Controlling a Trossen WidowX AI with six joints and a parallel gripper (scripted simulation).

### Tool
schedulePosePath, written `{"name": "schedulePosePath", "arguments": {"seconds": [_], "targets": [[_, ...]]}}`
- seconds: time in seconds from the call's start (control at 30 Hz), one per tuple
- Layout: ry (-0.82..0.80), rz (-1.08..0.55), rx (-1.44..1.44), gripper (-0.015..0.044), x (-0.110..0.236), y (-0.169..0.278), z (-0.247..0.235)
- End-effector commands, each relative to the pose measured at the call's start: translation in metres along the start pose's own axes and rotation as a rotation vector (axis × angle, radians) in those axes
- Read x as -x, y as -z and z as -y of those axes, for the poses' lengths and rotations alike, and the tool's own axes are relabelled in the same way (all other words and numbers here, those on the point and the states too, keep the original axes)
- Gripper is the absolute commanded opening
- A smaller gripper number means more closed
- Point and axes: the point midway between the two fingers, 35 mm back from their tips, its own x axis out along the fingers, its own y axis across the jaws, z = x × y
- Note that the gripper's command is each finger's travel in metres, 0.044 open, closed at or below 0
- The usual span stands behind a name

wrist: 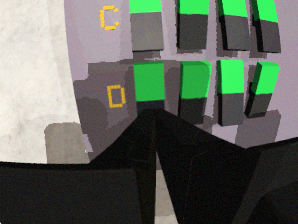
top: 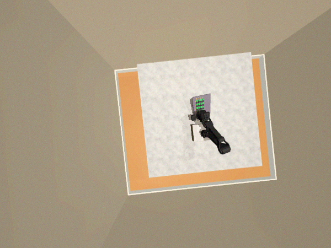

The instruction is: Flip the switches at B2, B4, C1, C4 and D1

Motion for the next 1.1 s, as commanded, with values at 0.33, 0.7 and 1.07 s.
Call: {"name": "schedulePosePath", "arguments": {"seconds": [0.33, 0.7, 1.07], "targets": [[-0.004, -0.025, 0.005, 0.0000, 0.058, -0.004, -0.001], [-0.002, -0.026, 0.007, 0.0000, 0.070, -0.056, 0.022], [-0.001, -0.022, 0.008, 0.0000, 0.070, -0.073, 0.032]]}}
